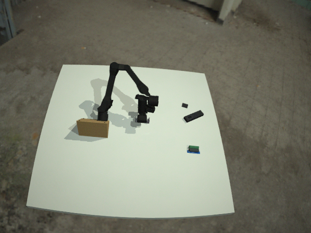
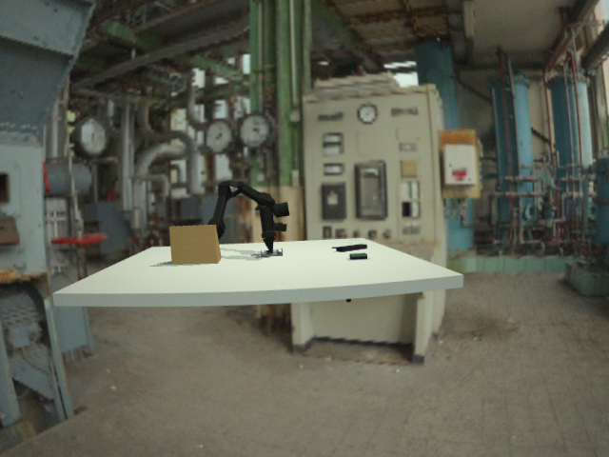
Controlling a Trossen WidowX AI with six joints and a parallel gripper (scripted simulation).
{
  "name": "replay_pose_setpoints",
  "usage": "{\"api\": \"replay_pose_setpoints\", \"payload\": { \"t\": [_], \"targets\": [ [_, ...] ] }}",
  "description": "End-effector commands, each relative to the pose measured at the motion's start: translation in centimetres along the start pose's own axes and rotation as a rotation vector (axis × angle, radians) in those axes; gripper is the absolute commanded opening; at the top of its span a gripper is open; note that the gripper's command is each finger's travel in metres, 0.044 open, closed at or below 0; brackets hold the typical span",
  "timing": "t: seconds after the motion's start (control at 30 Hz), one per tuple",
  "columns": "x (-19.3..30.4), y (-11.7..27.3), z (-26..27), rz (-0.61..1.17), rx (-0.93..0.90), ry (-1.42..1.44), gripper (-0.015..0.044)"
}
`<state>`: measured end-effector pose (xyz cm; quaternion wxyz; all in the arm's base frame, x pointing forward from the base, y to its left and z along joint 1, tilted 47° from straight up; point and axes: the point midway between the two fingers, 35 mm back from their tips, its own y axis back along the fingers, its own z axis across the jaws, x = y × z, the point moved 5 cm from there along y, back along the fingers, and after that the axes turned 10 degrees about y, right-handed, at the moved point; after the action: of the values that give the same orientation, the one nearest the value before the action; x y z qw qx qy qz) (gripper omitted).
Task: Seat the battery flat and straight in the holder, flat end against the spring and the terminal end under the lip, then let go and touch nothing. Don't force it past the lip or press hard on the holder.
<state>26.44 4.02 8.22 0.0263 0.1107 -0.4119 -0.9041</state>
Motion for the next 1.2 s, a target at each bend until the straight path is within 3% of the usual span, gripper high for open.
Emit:
{"api": "replay_pose_setpoints", "payload": {
  "t": [0.0, 1.17],
  "targets": [
    [0.1, -0.1, 0.0, 0.033, -0.002, -0.002, 0.0061],
    [-1.8, -0.4, -0.3, 0.093, -0.021, 0.007, 0.0061]
  ]
}}
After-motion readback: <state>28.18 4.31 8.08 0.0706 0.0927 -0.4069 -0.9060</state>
